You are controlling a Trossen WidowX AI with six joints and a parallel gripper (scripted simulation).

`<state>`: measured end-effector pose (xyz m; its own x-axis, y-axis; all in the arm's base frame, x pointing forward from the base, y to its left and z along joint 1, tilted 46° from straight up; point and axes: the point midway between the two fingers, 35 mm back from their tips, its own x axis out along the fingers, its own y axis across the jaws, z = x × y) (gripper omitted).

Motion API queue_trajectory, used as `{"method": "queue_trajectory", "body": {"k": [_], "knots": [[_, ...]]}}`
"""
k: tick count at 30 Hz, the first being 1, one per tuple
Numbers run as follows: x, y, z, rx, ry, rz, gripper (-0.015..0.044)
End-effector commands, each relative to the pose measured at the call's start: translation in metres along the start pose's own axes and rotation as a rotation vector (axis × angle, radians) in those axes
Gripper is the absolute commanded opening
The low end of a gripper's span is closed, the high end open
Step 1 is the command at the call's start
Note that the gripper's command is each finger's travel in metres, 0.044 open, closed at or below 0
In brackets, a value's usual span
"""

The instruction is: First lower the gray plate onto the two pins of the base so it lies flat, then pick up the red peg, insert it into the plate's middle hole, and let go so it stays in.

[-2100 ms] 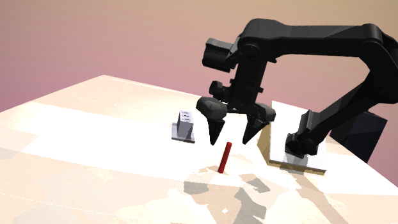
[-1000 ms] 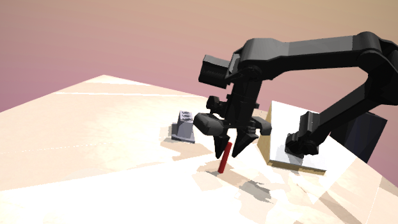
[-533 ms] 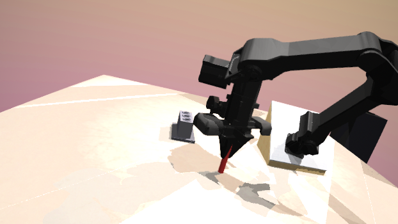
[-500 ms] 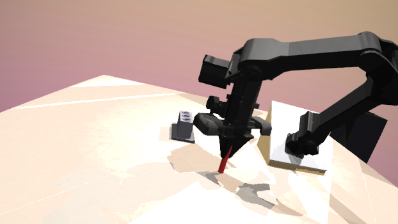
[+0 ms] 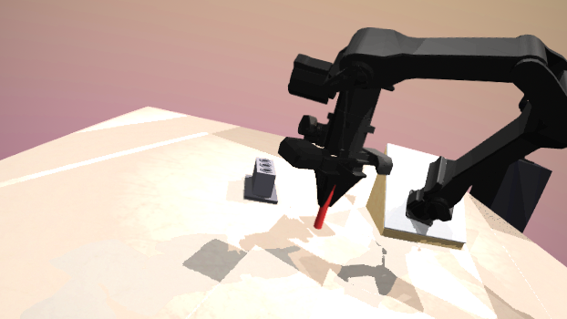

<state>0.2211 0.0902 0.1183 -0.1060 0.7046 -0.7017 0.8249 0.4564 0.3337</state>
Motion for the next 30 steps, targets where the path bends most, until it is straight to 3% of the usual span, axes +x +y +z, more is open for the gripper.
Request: {"method": "queue_trajectory", "body": {"k": [1,11,30], "knots": [[-0.015,0.002,0.002,0.008,-0.009,0.005,0.0000],[-0.047,0.002,0.003,0.031,-0.014,0.013,0.0000],[-0.044,0.019,0.048,0.010,-0.012,0.004,0.0000]]}}
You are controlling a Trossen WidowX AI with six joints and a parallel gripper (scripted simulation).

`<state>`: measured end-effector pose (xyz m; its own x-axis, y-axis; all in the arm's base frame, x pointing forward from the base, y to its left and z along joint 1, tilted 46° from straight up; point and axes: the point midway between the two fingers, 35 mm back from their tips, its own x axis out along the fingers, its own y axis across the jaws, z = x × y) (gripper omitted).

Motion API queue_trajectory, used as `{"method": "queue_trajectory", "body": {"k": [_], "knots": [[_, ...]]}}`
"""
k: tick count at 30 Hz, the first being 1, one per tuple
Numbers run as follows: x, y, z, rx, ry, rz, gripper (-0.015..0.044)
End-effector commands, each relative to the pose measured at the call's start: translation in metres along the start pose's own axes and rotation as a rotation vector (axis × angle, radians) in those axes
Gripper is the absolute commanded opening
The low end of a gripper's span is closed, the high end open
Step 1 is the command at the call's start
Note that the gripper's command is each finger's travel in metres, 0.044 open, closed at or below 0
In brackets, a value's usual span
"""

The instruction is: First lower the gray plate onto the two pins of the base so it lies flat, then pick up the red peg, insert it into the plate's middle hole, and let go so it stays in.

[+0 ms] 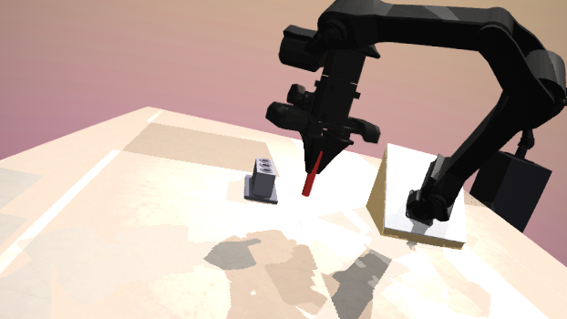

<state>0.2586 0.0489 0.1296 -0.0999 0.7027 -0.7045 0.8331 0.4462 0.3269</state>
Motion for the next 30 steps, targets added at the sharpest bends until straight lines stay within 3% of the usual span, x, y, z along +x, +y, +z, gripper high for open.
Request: {"method": "queue_trajectory", "body": {"k": [1,30], "knots": [[-0.003,0.004,0.014,-0.005,-0.006,0.000,0.0000],[-0.005,0.012,0.103,-0.034,-0.003,-0.008,0.0000]]}}
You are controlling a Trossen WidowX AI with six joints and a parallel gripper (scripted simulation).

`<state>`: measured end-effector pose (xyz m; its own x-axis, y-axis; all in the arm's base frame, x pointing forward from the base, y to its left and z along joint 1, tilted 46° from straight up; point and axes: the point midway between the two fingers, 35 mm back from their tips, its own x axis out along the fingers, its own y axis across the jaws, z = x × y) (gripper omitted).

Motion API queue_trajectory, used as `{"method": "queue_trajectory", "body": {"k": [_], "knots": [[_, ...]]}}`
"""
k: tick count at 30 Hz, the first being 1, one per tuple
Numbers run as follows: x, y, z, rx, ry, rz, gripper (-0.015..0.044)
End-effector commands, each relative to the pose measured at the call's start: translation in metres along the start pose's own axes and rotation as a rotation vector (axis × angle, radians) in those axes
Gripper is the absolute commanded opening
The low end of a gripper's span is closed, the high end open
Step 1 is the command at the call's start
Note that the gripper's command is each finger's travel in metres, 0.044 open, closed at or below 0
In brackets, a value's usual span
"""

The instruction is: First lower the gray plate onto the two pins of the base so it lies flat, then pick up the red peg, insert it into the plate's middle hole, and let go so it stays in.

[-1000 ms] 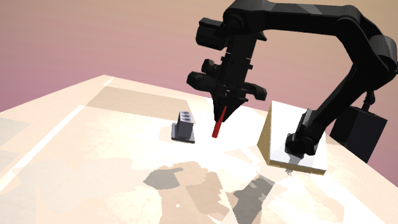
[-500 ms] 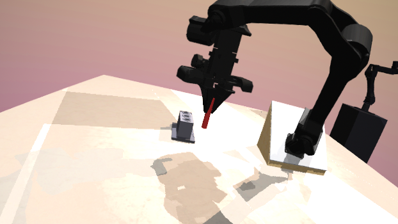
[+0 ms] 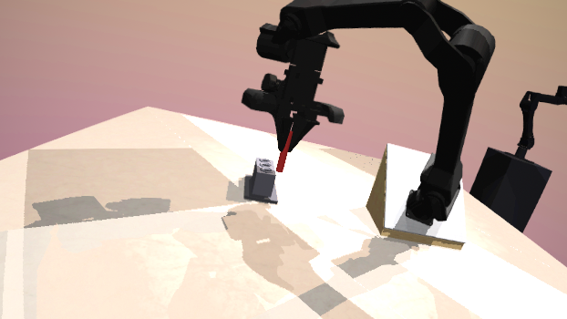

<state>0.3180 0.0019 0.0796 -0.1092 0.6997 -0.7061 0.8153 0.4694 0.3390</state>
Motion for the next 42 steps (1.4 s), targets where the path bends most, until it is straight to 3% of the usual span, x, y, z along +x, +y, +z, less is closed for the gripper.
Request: {"method": "queue_trajectory", "body": {"k": [1,23,42], "knots": [[-0.001,-0.001,0.016,-0.004,-0.005,0.001,0.0000],[0.007,-0.012,0.082,-0.017,0.004,-0.001,0.0000],[0.007,-0.013,0.084,-0.017,0.004,-0.002,0.0000]]}}
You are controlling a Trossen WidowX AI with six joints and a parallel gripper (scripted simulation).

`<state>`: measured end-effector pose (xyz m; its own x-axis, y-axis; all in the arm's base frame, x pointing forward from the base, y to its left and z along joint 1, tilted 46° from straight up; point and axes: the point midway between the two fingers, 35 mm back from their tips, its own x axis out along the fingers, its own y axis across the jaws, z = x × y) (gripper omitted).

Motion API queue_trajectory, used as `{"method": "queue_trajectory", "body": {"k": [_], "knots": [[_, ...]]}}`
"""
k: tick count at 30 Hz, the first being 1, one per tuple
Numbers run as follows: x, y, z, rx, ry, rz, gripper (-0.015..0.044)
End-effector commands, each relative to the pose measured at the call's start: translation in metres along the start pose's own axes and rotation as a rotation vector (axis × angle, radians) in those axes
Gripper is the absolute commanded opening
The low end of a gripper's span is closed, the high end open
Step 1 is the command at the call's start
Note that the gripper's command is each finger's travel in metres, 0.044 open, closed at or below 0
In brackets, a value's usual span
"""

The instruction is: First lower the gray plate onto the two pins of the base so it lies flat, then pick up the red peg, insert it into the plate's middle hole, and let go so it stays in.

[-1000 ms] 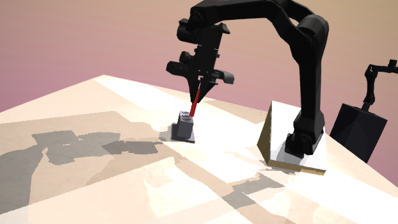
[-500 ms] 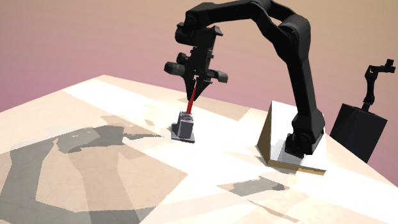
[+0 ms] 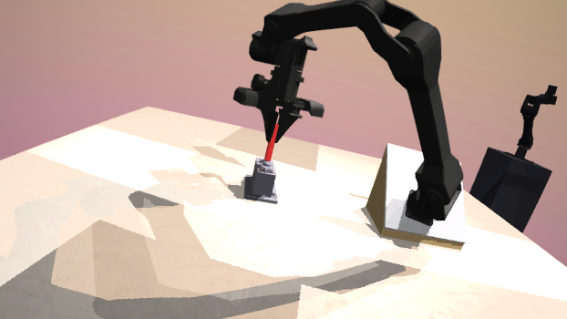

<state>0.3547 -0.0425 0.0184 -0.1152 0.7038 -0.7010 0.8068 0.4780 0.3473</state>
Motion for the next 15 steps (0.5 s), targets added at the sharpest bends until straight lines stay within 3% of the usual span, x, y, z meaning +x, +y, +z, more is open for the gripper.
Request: {"method": "queue_trajectory", "body": {"k": [1,15], "knots": [[-0.0010,-0.0008,0.0014,-0.003,-0.004,0.000,0.0000],[-0.0012,0.0008,0.0008,-0.003,-0.004,0.000,0.0000]]}}
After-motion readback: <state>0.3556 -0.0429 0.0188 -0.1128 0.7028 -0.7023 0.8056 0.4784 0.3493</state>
